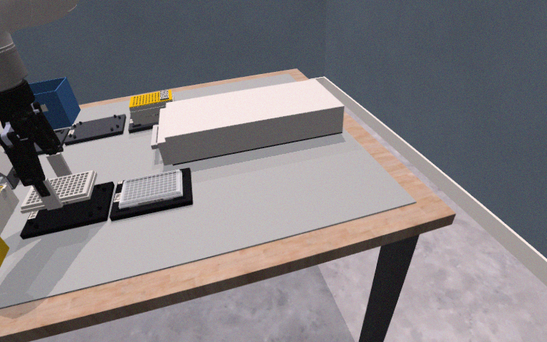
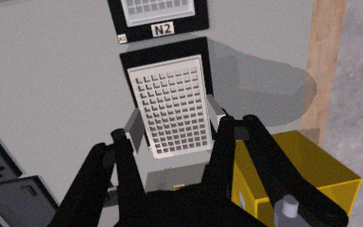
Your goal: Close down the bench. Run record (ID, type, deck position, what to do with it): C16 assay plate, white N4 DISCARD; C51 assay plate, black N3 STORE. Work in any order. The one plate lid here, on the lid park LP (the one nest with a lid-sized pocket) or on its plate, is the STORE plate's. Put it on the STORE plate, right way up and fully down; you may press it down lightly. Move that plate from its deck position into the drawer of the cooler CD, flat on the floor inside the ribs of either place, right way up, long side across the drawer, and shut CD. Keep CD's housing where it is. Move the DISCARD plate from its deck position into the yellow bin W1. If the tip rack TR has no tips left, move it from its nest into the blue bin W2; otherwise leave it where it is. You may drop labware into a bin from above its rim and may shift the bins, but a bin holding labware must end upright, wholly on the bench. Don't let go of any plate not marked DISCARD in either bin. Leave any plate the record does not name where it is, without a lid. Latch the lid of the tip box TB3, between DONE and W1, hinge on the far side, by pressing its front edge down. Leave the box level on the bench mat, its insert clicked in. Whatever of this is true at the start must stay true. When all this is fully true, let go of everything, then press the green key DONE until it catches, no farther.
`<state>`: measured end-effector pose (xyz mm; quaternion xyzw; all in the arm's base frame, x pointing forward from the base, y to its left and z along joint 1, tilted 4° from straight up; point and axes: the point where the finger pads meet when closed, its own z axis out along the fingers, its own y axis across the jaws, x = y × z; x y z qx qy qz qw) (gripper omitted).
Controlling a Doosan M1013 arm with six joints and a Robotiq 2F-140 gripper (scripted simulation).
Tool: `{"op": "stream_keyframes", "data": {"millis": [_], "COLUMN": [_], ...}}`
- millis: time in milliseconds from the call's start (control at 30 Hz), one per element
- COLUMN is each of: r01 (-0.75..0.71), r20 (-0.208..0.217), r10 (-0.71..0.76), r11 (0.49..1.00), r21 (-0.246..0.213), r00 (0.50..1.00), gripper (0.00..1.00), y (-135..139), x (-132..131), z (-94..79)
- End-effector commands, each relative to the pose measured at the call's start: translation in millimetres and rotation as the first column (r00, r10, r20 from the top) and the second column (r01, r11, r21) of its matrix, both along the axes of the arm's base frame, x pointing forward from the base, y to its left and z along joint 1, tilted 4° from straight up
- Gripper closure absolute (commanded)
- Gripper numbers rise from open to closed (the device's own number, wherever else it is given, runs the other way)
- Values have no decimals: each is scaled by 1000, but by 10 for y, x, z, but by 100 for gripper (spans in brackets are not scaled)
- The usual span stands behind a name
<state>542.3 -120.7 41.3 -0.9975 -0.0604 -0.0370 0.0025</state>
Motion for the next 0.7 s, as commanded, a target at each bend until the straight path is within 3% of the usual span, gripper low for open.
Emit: {"op": "stream_keyframes", "data": {"millis": [0, 667], "r01": [0, 0], "r20": [0, 0], "r10": [0, 0], "r11": [1000, 1000], "r21": [0, 0], "r00": [1000, 1000], "gripper": [100, 100], "y": [0, -2], "x": [-3, -21], "z": [47, 286]}}
